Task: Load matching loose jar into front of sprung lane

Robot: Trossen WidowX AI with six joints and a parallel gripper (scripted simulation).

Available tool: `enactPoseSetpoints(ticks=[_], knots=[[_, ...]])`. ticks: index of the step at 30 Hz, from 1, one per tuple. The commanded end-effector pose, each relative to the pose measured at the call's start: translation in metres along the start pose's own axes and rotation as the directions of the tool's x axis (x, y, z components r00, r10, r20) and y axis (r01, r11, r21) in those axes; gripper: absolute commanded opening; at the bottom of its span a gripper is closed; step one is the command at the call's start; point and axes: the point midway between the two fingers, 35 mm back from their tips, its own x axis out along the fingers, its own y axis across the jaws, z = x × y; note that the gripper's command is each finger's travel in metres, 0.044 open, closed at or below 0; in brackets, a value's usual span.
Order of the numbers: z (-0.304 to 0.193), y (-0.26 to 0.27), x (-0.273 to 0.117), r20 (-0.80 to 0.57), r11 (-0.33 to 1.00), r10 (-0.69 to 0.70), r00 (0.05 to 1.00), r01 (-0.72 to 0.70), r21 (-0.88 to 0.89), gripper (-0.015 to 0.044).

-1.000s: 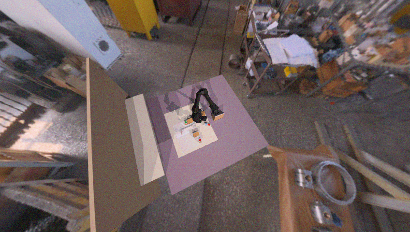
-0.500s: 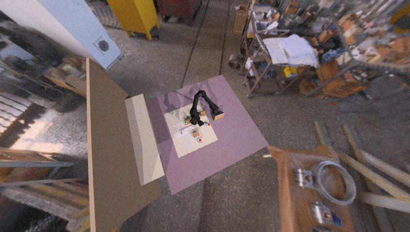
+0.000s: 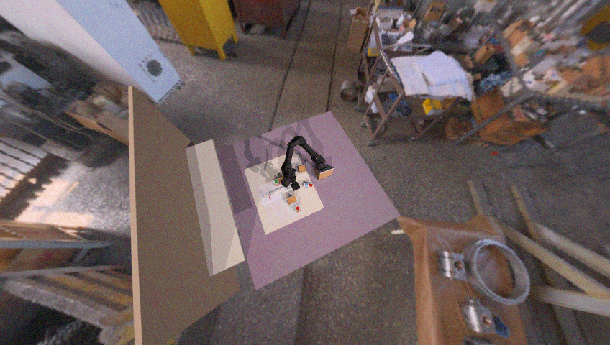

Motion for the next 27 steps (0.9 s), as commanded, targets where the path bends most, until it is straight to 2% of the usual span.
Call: enactPoseSetpoints(ticks=[1,5,27], knots=[[0.000,-0.001,0.010,0.000,1.000,-0.006,1.000,0.006,0.002,0.0000],[0.000,-0.001,0.021,0.000,1.000,-0.007,1.000,0.007,0.002,0.0000],[0.009,-0.001,0.021,0.001,1.000,-0.007,1.000,0.007,0.002,0.0000]])
